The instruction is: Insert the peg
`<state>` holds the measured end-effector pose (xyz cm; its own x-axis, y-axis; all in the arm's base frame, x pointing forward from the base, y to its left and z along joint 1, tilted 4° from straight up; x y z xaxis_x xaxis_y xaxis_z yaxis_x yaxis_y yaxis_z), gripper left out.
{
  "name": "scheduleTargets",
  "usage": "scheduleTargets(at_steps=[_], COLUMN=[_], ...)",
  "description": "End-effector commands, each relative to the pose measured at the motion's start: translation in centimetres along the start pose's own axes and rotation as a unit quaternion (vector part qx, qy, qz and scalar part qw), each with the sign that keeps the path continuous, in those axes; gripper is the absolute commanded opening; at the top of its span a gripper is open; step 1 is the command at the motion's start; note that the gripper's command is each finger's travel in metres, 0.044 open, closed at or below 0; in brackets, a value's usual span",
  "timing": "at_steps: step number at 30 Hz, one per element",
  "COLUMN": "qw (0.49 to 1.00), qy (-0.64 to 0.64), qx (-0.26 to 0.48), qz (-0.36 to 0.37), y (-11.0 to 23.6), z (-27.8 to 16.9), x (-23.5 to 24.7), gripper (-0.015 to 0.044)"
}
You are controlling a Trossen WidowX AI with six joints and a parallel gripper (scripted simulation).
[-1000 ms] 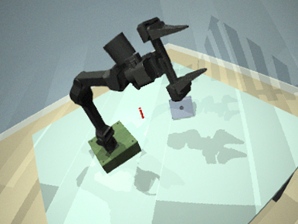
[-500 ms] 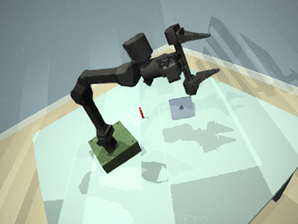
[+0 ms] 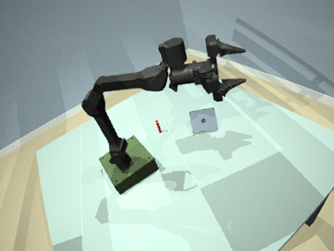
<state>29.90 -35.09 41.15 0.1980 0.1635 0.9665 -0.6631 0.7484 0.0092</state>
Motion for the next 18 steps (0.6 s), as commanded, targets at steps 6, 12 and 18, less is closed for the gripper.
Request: scheduleTargets(at_steps=[6,12,18], qw=[0.995,0.986,0.974], qy=[-0.052,-0.079,-0.106], qx=[0.071,0.111,0.148], qz=[-0.055,-0.092,-0.137], y=[-0.1,0.3,1.1], z=[-6.3,-10.2,-14.0], x=[-2.2,-3.6,-5.1], gripper=[0.044,0.044,0.044])
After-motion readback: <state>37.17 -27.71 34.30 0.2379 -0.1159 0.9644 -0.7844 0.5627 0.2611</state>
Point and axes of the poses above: the point midway between the two fingers, 35 mm back from their tips, its own y axis back along the fingers, its own x axis across the jaws, z = x × y, the point moved 4 cm from there along y, back along the fingers, and after that the axes turned 14 degrees about y, right-handed, at the moved point
